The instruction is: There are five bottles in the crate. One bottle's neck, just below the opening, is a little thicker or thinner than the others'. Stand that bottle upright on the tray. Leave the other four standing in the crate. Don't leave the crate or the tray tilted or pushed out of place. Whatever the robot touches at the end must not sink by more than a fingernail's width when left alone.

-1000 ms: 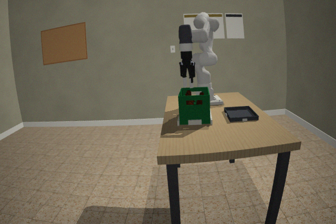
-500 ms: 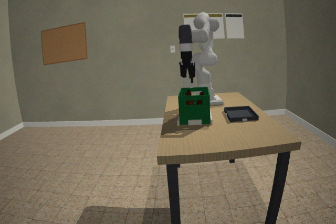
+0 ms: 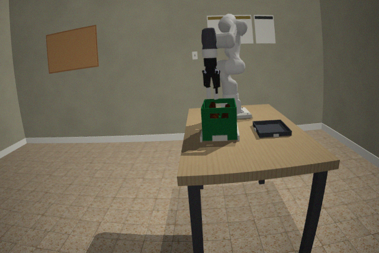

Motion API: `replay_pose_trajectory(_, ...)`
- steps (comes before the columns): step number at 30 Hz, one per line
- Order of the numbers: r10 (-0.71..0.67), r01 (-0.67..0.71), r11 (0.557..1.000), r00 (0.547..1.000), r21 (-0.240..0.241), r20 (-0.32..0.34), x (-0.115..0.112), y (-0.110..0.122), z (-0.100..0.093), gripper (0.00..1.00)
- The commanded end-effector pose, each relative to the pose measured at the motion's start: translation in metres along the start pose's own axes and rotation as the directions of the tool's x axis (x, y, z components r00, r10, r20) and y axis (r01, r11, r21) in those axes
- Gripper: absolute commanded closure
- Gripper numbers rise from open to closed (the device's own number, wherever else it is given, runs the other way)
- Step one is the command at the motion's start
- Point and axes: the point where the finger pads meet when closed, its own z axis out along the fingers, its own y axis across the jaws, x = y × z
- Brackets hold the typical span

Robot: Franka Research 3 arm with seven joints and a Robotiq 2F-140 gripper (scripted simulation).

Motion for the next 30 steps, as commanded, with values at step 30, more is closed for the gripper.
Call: replay_pose_trajectory(30, -0.004, 0.004, 1.0, 1.0, 0.001, 0.0, 0.001, 0.001, 0.019, 0.56)
